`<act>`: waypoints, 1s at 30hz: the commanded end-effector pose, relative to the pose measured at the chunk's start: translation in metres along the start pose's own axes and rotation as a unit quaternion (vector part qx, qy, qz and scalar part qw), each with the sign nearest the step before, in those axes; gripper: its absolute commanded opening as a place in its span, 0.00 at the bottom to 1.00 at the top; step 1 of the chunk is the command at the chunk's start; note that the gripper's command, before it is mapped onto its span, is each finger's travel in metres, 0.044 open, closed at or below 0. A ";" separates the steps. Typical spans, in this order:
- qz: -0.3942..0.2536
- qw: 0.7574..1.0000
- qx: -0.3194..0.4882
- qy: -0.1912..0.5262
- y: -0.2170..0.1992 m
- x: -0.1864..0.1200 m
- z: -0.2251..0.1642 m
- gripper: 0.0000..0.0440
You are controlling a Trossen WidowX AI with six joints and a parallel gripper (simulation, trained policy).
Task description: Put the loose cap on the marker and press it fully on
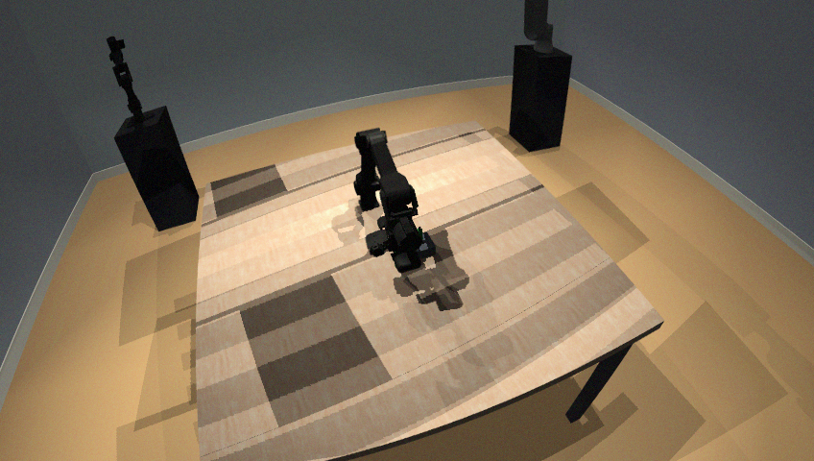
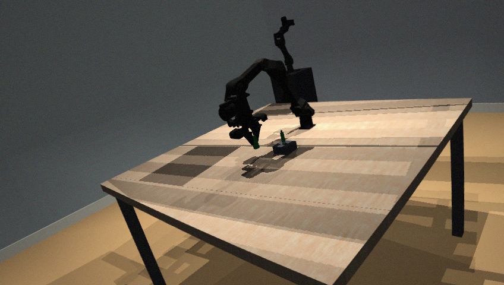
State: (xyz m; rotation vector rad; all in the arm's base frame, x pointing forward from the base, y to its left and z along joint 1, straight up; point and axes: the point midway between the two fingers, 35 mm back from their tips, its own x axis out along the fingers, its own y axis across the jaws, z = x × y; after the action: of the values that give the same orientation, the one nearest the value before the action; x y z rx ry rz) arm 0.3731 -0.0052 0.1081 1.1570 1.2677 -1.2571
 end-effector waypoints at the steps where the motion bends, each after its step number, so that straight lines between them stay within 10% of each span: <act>1: 0.014 1.000 -0.012 -0.002 -0.002 -0.016 -0.007 0.15; 30: -0.007 0.997 -0.082 0.007 -0.069 -0.067 -0.089 0.04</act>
State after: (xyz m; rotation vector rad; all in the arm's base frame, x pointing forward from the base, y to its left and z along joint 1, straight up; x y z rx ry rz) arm 0.3138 0.0798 0.1794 1.0499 1.3524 -1.1327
